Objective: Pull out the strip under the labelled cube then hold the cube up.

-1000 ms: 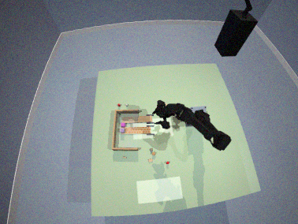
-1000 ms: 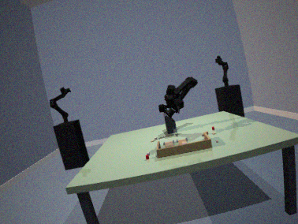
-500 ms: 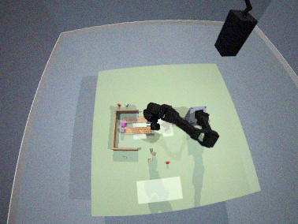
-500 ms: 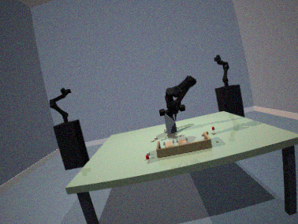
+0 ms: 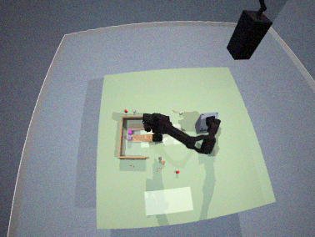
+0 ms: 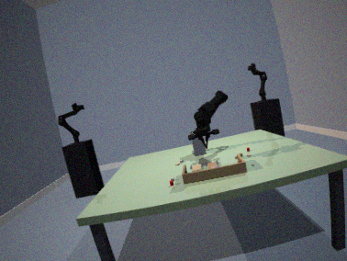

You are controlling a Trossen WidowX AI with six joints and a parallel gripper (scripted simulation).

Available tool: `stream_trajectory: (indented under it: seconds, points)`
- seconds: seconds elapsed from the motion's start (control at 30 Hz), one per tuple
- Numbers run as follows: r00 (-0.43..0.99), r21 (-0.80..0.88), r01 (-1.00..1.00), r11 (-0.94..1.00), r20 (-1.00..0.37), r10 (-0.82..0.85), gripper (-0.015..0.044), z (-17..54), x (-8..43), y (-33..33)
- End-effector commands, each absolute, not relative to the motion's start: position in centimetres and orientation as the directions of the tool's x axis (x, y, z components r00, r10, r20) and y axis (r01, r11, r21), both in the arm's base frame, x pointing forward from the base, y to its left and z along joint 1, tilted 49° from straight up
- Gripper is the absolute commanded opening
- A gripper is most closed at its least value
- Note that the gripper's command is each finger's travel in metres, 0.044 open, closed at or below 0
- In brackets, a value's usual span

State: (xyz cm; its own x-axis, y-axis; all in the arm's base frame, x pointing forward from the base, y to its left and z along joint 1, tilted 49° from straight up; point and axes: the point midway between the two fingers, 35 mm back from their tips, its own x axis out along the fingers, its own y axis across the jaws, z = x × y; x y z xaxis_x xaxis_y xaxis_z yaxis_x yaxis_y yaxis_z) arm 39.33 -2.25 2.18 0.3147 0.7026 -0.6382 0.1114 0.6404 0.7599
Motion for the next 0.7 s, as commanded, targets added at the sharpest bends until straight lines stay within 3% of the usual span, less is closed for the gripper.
stream_trajectory:
  seconds: [0.0,0.67]
  points:
    - [0.098,0.750,0.116,0.652,-0.662,0.743,0.0000,1.1,40.0,0.5]
    - [0.098,0.749,0.116,0.652,-0.662,0.743,0.0000,0.2,40.2,1.5]
